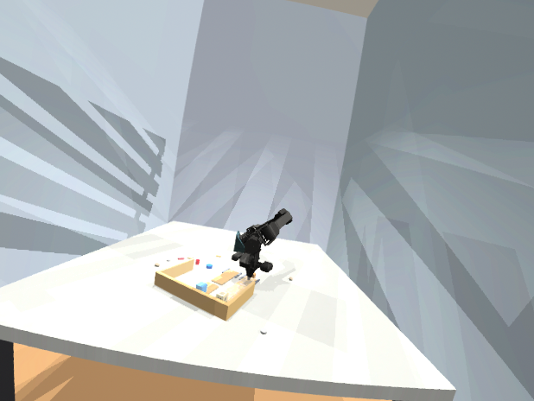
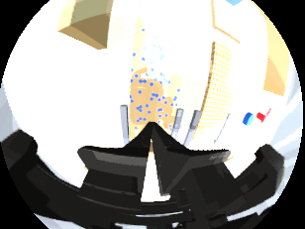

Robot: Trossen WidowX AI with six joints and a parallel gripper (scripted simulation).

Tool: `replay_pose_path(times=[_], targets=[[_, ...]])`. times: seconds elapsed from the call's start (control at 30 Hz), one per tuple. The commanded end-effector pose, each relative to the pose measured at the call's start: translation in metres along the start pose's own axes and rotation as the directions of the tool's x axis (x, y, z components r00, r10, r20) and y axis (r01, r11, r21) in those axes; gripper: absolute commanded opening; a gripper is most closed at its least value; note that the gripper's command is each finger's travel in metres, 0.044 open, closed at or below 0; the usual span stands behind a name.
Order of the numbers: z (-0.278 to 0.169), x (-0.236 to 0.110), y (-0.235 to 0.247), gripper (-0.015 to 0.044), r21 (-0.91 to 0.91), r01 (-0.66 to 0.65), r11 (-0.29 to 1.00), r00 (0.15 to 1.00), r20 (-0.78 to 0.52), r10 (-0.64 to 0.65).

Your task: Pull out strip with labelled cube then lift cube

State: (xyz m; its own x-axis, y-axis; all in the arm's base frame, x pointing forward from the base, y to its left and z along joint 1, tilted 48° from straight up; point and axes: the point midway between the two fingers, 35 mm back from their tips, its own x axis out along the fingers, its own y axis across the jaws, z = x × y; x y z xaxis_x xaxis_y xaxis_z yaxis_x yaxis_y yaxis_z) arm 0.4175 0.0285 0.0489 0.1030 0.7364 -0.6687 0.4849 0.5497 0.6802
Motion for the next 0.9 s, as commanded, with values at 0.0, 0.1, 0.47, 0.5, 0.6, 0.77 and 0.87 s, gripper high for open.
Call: replay_pose_path(times=[0.0, 0.1, 0.47, 0.5, 0.6, 0.77, 0.87], targets=[[-0.0009, 0.0032, 0.001, 0.0, 0.003, -0.003, 1.0, 1.0, -0.006, 0.003], [-0.0008, 0.0034, 0.0011, 0.0, 0.003, -0.003, 1.0, 1.0, -0.006, 0.003], [-0.0003, 0.0045, 0.0013, 0.0, 0.003, -0.003, 1.0, 1.0, -0.006, 0.003], [-0.0002, 0.0046, 0.0013, 0.0, 0.003, -0.003, 1.0, 1.0, -0.006, 0.003], [-0.0001, 0.0049, 0.0014, 0.0, 0.003, -0.003, 1.0, 1.0, -0.006, 0.003], [-0.0035, 0.005, 0.0011, 0.0, 0.003, -0.003, 1.0, 1.0, -0.006, 0.003], [-0.0083, 0.0051, 0.0006, 0.0, 0.003, -0.003, 1.0, 1.0, -0.006, 0.003]])
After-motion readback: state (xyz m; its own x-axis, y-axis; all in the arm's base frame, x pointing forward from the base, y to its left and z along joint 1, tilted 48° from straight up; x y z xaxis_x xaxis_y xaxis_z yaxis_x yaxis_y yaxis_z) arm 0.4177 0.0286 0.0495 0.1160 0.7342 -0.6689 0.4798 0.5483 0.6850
